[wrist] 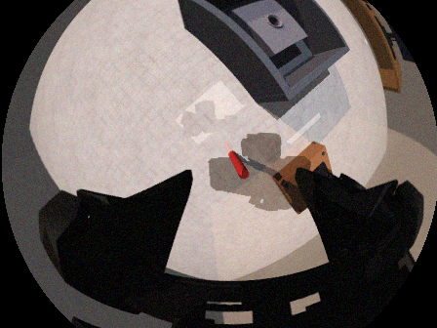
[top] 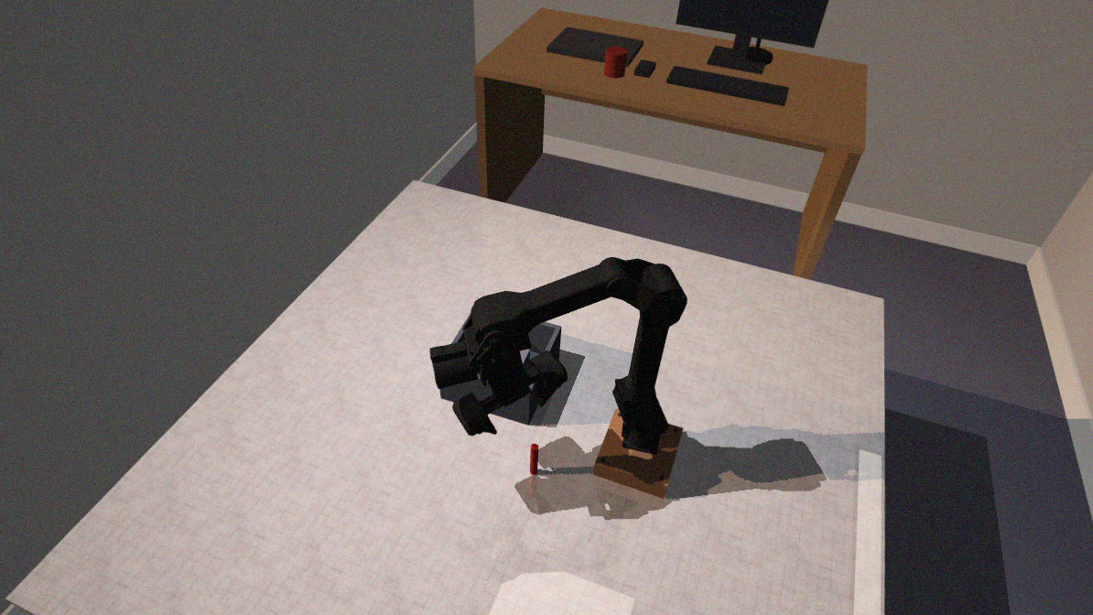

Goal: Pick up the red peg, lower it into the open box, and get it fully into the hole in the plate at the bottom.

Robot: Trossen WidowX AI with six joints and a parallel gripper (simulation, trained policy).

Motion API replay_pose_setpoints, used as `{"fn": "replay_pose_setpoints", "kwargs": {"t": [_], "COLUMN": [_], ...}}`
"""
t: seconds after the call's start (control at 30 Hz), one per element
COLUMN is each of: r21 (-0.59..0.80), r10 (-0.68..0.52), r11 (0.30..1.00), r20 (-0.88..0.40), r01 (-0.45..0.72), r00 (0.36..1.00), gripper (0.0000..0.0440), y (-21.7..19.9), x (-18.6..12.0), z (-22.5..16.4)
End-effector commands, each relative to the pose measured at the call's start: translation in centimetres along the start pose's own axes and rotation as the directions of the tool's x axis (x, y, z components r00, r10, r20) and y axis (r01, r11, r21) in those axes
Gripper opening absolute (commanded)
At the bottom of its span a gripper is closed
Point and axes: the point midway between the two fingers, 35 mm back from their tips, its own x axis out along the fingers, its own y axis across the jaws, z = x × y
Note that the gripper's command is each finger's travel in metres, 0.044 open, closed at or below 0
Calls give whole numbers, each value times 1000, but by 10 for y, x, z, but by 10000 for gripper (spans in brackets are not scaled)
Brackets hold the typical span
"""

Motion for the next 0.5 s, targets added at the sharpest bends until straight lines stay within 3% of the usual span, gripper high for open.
{"fn": "replay_pose_setpoints", "kwargs": {"t": [0.0, 0.47], "r21": [25, 29], "r10": [-53, -82], "r11": [998, 996], "r20": [-8, 56], "r01": [53, 80], "r00": [999, 995], "gripper": [440, 440], "y": [-7, -3], "x": [12, 70], "z": [-17, -33]}}
